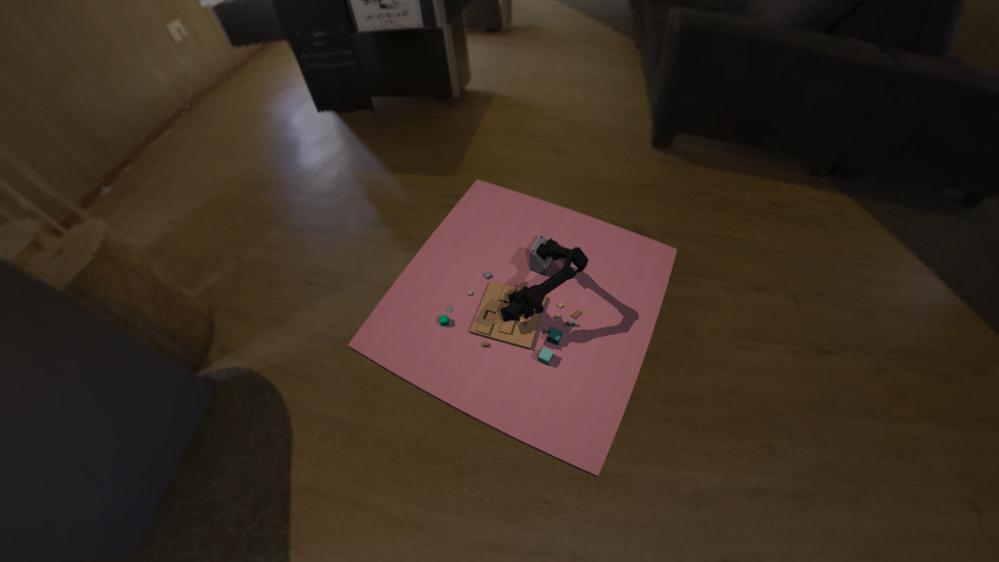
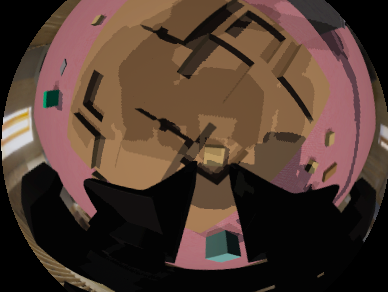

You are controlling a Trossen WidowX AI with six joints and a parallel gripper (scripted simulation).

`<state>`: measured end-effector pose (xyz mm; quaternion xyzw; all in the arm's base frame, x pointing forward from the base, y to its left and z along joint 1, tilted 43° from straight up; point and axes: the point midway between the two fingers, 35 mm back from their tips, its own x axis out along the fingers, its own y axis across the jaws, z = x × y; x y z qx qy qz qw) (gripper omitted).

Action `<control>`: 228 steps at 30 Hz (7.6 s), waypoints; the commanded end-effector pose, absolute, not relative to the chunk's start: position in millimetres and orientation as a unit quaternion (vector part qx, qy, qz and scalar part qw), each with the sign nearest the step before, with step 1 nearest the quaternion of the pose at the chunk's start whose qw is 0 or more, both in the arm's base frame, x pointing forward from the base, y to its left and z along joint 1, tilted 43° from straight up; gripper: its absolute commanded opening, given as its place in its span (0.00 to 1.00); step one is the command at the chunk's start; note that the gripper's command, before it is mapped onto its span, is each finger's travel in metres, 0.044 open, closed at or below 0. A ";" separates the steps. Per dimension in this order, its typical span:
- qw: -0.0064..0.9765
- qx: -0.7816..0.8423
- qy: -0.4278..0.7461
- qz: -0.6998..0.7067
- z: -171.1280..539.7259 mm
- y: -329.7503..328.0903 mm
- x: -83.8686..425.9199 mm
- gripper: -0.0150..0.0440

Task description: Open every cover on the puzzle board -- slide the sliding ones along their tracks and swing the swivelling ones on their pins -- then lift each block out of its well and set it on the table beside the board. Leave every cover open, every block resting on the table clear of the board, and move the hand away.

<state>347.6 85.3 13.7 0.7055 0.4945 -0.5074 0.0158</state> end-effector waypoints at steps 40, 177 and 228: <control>0.015 0.705 0.495 -0.508 -1.2 99.5 346.7 0.39; 0.704 -0.029 0.524 0.478 -74.4 -142.9 327.6 0.39; 0.703 -0.022 0.516 0.489 -172.7 -180.8 275.9 0.39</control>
